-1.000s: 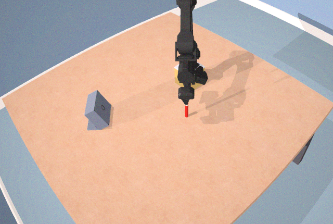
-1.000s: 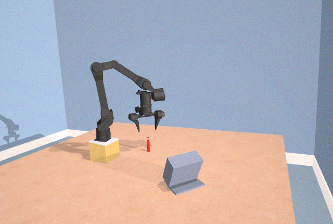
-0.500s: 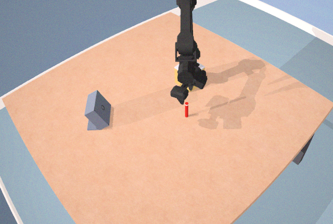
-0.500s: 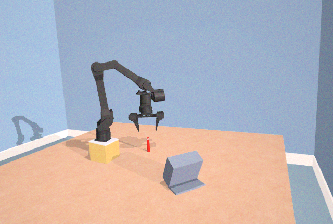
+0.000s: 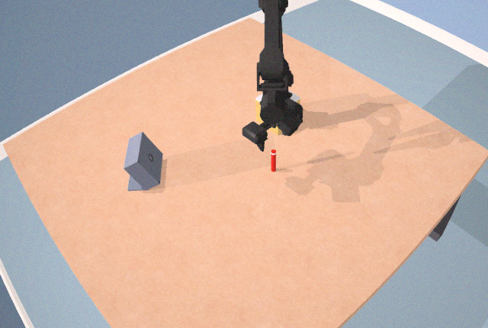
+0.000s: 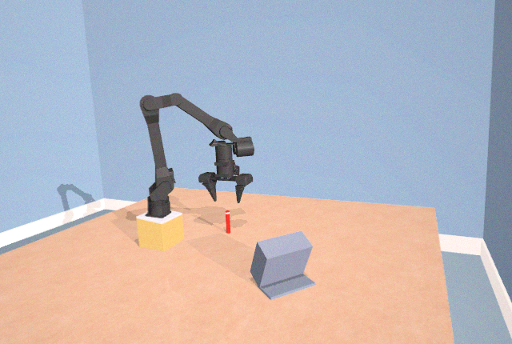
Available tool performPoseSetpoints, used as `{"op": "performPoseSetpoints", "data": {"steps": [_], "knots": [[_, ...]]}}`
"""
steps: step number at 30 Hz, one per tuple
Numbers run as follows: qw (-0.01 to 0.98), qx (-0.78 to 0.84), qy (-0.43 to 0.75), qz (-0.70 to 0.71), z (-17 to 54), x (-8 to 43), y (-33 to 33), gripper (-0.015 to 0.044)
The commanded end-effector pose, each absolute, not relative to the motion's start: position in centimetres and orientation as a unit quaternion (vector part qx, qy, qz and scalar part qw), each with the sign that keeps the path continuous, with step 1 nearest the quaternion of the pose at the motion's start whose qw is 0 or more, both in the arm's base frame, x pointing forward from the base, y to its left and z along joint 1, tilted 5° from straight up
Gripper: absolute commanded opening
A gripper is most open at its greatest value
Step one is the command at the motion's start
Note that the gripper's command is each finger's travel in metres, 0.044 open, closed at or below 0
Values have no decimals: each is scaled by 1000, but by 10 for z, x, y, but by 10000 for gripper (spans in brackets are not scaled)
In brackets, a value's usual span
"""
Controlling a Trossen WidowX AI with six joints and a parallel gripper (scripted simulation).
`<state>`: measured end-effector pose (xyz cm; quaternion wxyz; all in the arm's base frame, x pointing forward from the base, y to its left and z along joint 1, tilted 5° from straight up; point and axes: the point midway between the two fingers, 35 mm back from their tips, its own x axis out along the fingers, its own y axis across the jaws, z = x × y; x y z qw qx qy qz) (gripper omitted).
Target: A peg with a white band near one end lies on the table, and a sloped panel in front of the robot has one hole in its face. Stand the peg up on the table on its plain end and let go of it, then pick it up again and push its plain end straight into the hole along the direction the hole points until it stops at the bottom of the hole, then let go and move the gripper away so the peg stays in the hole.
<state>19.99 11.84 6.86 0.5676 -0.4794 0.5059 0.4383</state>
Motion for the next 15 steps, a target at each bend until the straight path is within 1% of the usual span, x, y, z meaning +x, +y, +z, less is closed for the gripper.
{"op": "performPoseSetpoints", "data": {"steps": [1,15], "knots": [[595,-443,531,409,67,200,119,440],[663,-333,594,310,65,200,119,440]]}}
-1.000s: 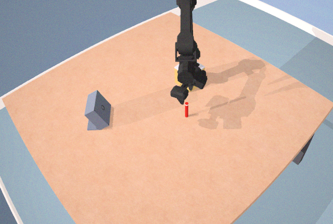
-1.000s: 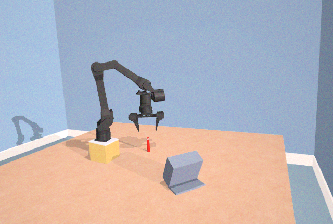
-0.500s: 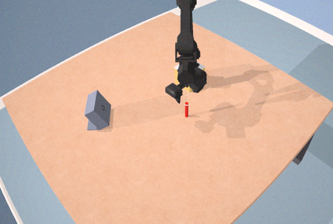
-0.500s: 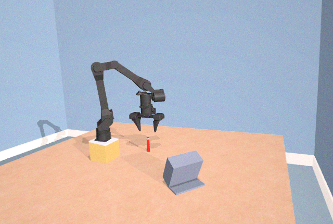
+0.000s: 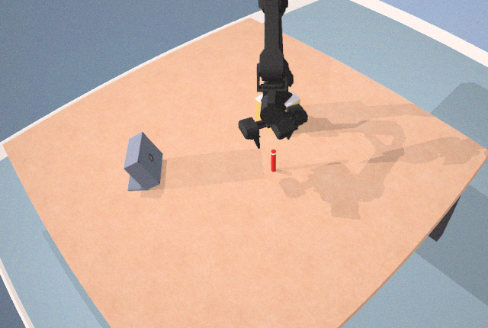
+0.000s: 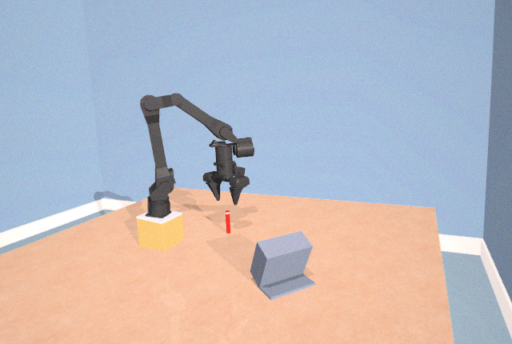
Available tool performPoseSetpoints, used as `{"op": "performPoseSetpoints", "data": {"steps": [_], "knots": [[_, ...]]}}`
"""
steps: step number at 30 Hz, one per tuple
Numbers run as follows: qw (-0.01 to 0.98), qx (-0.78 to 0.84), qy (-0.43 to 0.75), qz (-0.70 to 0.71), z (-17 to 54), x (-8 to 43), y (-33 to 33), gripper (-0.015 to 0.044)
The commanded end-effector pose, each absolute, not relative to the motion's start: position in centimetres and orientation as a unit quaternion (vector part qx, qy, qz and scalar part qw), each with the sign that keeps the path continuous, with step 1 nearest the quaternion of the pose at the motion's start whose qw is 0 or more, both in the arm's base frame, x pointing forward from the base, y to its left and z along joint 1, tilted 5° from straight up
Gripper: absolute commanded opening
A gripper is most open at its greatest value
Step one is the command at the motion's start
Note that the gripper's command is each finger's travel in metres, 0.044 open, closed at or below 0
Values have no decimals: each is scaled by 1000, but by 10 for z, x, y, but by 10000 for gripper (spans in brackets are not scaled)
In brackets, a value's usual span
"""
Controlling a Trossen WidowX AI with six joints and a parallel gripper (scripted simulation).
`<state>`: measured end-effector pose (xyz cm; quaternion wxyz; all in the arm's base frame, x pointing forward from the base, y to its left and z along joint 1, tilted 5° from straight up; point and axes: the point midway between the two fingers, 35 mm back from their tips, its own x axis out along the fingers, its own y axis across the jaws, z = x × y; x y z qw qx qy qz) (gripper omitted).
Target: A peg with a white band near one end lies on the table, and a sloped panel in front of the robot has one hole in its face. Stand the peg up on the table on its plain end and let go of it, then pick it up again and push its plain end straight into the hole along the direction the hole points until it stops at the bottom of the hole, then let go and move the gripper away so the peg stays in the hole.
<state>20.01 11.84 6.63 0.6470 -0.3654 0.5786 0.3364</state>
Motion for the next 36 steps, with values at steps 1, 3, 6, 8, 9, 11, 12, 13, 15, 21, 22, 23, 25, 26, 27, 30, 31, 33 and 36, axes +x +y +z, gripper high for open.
{"op": "performPoseSetpoints", "data": {"steps": [1,3,6,8,9,11,12,13,15,21,22,23,25,26,27,30,31,33,36], "knots": [[668,-325,598,303,65,200,119,440],[675,-308,605,288,65,200,119,440],[687,-282,615,265,64,200,119,440],[693,-265,622,249,64,200,119,440],[697,-257,625,242,64,200,119,440],[703,-239,631,226,64,200,119,440],[706,-230,634,218,63,200,119,440],[709,-221,636,210,63,200,119,440],[714,-204,641,194,63,200,119,440],[727,-150,654,146,62,200,119,440],[729,-141,656,138,62,200,119,440],[731,-131,657,129,62,200,119,440],[734,-113,660,113,61,200,119,440],[735,-104,662,105,61,200,119,440],[736,-95,663,96,61,200,119,440],[739,-67,666,71,61,200,119,440],[740,-58,667,63,61,200,119,440],[741,-39,668,47,60,200,119,440],[742,-12,670,21,60,200,119,440]]}}
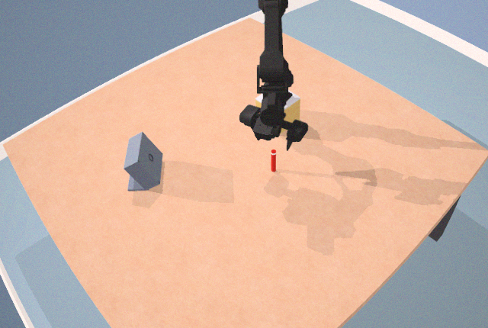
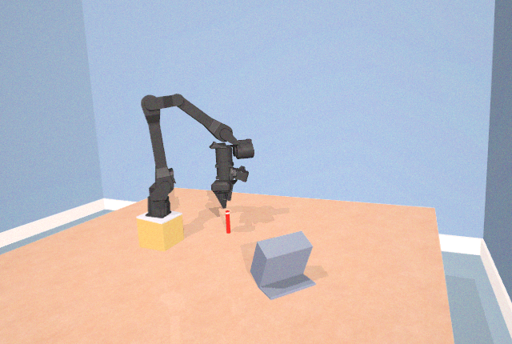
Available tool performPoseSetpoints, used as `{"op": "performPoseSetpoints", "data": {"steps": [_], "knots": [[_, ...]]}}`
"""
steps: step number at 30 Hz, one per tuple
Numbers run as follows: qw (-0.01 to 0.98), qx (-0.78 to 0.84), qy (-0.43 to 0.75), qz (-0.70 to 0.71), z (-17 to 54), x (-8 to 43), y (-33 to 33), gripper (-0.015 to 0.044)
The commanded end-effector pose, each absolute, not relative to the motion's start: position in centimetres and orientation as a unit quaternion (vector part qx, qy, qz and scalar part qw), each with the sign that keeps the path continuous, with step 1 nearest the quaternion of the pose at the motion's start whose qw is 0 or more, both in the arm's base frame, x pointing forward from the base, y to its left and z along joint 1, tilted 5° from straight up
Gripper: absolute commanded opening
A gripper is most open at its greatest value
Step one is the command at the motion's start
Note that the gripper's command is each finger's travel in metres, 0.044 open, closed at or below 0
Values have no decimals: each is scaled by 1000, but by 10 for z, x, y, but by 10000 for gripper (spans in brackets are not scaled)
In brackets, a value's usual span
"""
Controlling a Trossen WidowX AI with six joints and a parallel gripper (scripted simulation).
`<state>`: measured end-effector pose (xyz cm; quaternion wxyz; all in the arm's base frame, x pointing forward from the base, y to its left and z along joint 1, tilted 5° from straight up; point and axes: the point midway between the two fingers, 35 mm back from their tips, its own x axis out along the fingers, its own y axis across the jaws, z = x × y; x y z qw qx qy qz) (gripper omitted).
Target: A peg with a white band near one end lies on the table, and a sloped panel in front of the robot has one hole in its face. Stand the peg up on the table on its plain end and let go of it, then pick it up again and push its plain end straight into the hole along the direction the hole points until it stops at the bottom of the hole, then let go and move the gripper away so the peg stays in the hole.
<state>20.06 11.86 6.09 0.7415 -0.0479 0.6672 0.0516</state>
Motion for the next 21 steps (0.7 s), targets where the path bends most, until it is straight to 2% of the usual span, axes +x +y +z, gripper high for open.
{"op": "performPoseSetpoints", "data": {"steps": [1,21], "knots": [[742,-2,670,13,60,200,119,440],[720,180,653,-151,57,201,119,440]]}}
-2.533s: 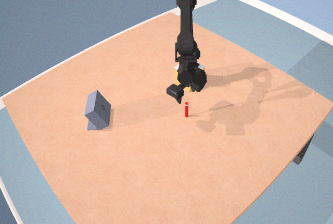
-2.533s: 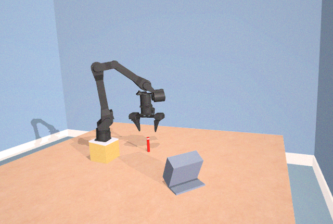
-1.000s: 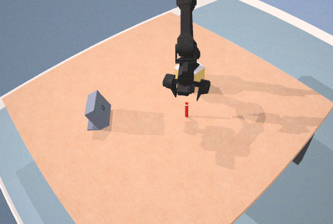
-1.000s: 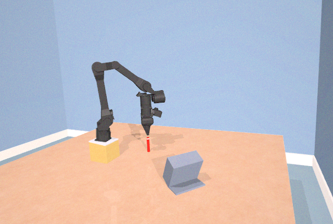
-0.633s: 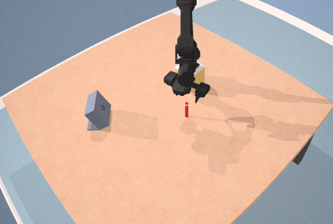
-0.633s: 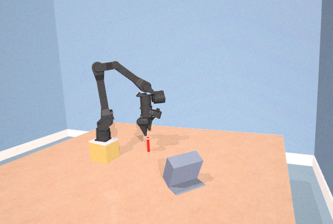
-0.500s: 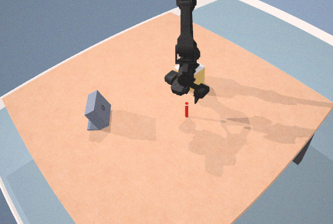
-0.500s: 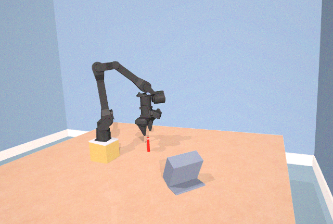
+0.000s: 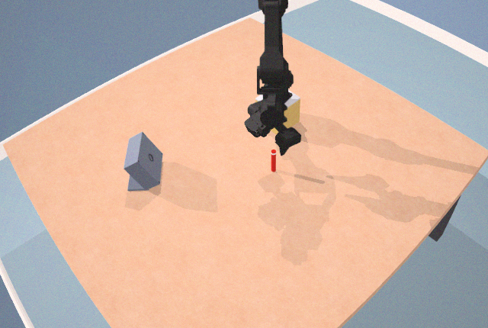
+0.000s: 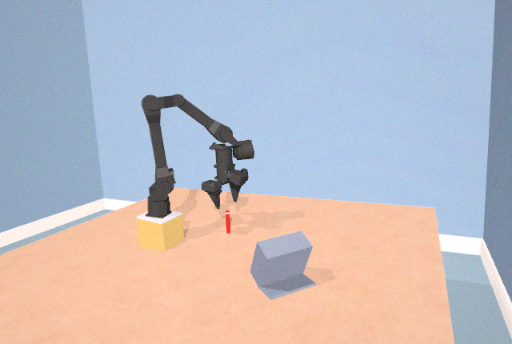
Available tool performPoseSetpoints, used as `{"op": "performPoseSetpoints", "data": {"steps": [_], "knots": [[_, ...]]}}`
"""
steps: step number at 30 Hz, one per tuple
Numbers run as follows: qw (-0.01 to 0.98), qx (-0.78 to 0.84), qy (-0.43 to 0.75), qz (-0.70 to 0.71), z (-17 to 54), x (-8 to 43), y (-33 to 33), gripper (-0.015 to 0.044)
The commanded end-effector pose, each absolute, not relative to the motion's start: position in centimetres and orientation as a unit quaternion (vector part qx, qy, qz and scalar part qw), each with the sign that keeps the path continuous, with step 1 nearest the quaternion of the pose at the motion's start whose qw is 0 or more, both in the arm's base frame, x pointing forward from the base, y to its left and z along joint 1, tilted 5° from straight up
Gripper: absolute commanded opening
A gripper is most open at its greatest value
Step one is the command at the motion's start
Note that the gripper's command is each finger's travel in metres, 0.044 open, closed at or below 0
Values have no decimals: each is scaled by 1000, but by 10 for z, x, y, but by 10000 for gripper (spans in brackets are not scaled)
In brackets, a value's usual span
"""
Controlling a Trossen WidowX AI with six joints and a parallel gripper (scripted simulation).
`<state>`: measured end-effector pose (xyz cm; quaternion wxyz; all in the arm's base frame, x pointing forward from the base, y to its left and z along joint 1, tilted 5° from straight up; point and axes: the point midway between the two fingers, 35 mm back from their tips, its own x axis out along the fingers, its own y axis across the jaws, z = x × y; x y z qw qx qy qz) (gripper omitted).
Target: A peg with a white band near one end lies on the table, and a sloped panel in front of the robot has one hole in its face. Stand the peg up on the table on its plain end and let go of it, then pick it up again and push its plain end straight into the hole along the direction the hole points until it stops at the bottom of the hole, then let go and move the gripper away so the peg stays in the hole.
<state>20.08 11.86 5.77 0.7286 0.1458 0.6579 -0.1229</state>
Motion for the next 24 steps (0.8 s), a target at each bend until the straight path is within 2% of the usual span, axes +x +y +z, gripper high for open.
{"op": "performPoseSetpoints", "data": {"steps": [1,24], "knots": [[719,184,652,-156,57,201,119,440],[719,186,651,-157,33,205,121,440]]}}
